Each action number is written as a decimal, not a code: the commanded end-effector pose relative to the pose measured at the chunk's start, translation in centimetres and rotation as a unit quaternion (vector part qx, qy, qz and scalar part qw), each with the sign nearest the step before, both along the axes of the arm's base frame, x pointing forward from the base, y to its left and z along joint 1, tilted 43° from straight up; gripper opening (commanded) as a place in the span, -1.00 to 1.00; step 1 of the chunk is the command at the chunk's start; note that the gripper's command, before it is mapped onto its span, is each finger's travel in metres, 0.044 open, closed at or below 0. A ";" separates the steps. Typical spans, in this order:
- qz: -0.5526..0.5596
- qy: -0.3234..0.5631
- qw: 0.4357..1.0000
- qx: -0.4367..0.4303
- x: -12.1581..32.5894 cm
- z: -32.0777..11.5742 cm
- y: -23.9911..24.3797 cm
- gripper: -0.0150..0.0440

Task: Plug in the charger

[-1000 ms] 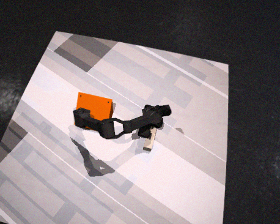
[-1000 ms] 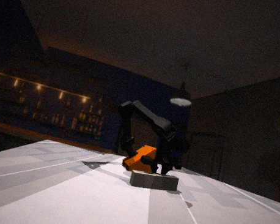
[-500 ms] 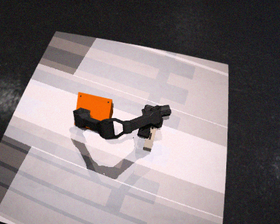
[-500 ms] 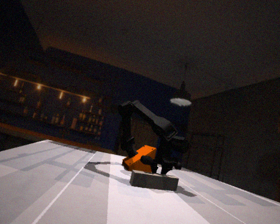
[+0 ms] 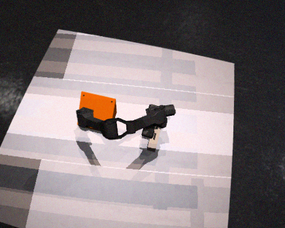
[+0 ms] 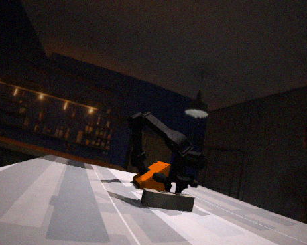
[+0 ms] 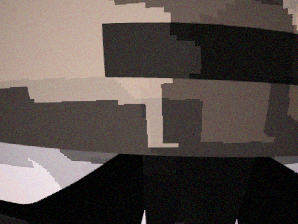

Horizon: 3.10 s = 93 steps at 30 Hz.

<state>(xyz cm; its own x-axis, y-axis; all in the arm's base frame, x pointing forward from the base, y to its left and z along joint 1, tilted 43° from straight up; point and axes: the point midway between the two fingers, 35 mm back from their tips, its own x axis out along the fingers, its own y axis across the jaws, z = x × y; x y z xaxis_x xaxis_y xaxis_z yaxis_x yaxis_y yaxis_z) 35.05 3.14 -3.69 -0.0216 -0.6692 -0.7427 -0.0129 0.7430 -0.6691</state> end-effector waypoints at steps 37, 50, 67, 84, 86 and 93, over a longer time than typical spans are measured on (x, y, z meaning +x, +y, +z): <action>0.000 -0.002 1.000 0.000 -0.3 0.0 0.0 1.00; 0.000 -0.005 1.000 0.000 -0.7 0.0 0.0 1.00; 0.001 -0.009 1.000 0.000 -1.2 -0.1 0.0 1.00; 0.001 -0.009 1.000 0.000 -1.9 -0.1 0.0 1.00; 0.001 -0.009 1.000 0.000 -2.1 -0.1 0.0 1.00; 0.001 -0.008 1.000 0.000 -2.9 -0.1 0.0 1.00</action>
<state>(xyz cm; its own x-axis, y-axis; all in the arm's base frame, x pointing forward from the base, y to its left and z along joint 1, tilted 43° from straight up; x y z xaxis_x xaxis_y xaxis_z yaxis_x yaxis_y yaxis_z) 32.77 3.25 -3.67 -0.0010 -0.6689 -0.7434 -0.0030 0.7434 -0.6689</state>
